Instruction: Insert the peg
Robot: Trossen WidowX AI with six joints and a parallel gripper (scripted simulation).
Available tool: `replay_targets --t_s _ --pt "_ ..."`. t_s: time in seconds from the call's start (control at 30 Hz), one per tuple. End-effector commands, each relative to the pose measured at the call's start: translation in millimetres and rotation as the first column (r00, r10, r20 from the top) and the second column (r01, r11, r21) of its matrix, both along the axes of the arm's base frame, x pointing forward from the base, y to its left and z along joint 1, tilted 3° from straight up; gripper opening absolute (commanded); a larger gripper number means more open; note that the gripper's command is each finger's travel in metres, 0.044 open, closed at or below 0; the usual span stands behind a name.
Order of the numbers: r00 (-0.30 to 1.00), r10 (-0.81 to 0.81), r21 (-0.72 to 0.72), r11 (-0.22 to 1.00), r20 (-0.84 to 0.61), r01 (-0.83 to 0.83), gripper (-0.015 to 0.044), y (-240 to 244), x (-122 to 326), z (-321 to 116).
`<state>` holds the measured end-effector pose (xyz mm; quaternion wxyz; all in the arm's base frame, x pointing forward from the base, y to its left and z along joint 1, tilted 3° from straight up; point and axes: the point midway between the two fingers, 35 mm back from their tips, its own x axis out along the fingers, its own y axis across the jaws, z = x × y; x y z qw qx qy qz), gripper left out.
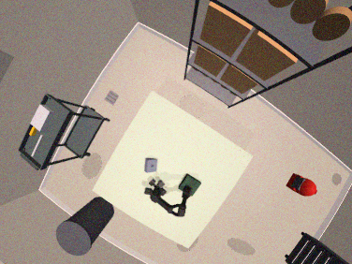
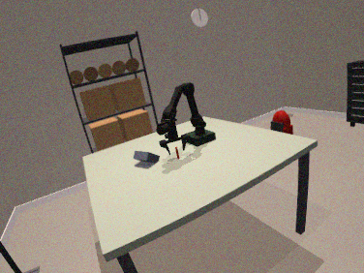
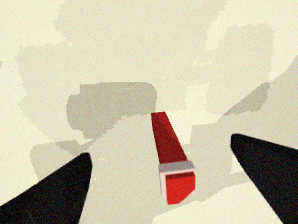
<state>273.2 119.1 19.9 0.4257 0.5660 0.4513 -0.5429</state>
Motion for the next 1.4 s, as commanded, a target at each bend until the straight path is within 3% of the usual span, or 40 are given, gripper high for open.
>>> replay_targets --t_s 0.0,0.13,0.63,0.87,1.37 --pt "1.0 -0.004 -0.009 1.0 -0.011 0.004 0.044 -1.6 -2.9 -6.4" --pt "1.0 -0.004 -0.009 1.0 -0.011 0.004 0.044 -1.5 -3.0 -6.4" --pt "1.0 0.0 -0.002 1.0 -0.004 0.0 0.0046 -0.3 -1.0 -3.3" --pt "1.0 0.0 -0.002 1.0 -0.004 0.0 0.0 -0.3 -1.0 -3.3" --pt "1.0 -0.002 -0.006 1.0 -0.008 0.002 0.0 -1.2 1.5 43.0"
